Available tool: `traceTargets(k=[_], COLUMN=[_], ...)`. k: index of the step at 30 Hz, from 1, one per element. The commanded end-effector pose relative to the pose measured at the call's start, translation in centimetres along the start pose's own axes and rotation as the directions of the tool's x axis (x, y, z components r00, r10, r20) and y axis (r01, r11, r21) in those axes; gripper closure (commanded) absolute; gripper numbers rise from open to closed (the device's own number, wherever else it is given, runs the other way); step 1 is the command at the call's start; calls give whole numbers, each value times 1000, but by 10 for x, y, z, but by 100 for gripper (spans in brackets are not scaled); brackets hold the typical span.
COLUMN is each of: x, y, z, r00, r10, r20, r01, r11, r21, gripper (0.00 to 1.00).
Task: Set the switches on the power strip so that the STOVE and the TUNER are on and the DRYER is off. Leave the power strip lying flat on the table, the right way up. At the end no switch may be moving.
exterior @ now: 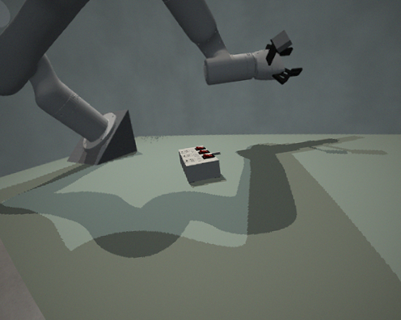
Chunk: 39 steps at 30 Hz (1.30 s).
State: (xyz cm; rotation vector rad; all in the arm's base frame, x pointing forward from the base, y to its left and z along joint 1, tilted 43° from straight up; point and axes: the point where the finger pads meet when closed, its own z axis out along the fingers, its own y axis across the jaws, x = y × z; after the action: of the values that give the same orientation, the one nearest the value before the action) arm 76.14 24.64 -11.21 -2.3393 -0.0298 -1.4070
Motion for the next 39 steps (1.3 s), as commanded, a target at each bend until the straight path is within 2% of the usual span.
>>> traceTargets(k=[1,19,23,26,32,34,36,38,39], x=[1,1,2,3,7,7,10,10,11], y=[-1,-1,1,4,17,17,25,25,30], z=[0,0,-2,-8,-29,-29,-42,-42,-50], r00=[1000,1000,1000,999,993,993,987,987,983], r10=[0,0,8,24,67,67,86,86,97], r20=[-2,-2,-11,-30,-95,-95,-135,-135,-158], r01=[0,0,-8,-25,-82,-82,-117,-117,-138], r11=[1000,1000,1000,998,982,982,964,964,951], r21=[1,1,-16,-52,-171,-171,-238,-238,-276], gripper=[0,0,0,0,0,0,0,0,0])
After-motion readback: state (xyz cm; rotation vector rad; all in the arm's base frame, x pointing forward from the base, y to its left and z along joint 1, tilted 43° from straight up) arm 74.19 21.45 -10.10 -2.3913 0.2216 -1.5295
